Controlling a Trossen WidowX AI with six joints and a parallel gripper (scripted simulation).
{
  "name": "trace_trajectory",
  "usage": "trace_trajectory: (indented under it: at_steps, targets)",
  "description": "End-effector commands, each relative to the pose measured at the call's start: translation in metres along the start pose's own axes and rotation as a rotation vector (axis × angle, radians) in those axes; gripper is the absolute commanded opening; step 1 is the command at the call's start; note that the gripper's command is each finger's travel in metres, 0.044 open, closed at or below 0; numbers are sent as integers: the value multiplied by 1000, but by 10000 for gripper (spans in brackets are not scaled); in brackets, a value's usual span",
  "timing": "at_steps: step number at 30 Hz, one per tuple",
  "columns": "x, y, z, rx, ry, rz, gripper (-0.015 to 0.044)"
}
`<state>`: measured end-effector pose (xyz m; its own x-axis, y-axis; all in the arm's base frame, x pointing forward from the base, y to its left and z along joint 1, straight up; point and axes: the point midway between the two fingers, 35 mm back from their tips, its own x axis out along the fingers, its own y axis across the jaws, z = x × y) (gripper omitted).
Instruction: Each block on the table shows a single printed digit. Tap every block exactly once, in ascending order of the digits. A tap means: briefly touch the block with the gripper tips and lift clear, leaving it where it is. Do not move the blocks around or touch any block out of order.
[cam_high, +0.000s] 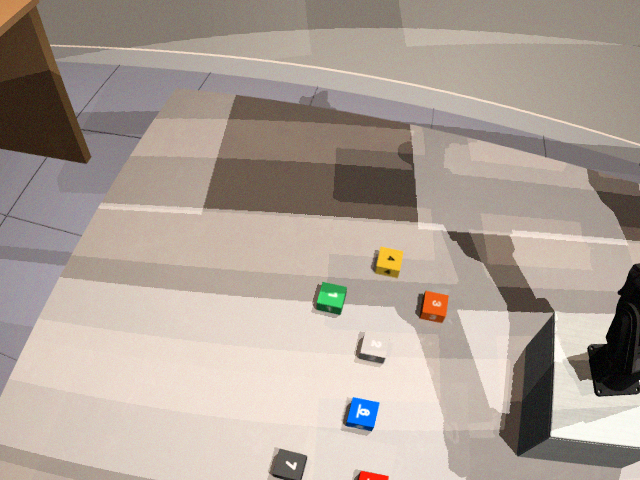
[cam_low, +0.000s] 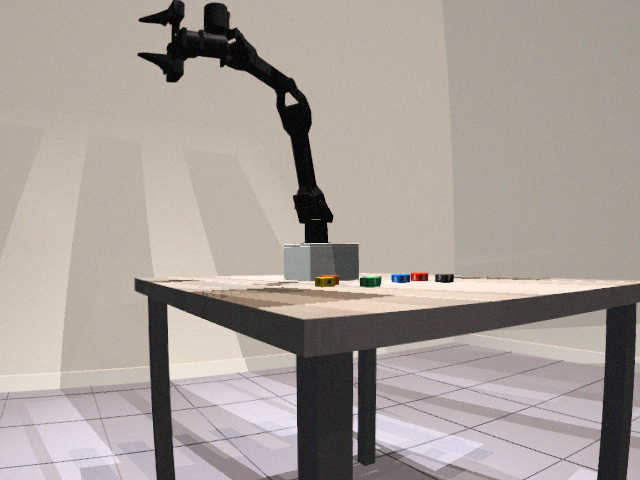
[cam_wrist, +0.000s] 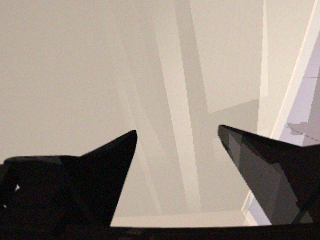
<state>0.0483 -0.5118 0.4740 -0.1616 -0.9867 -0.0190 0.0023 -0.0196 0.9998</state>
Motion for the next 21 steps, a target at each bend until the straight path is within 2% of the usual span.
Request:
trace_trajectory:
  at_steps: [1,4,11,21]
  targets:
    - [0,-4,-3,-20,8,-11,400]
    - [-7,-58,-50,-311,144,-150,400]
    - [-35,-137,-109,-735,395,-296,400]
    - [-108,-244,-168,-1316,845,-381,400]
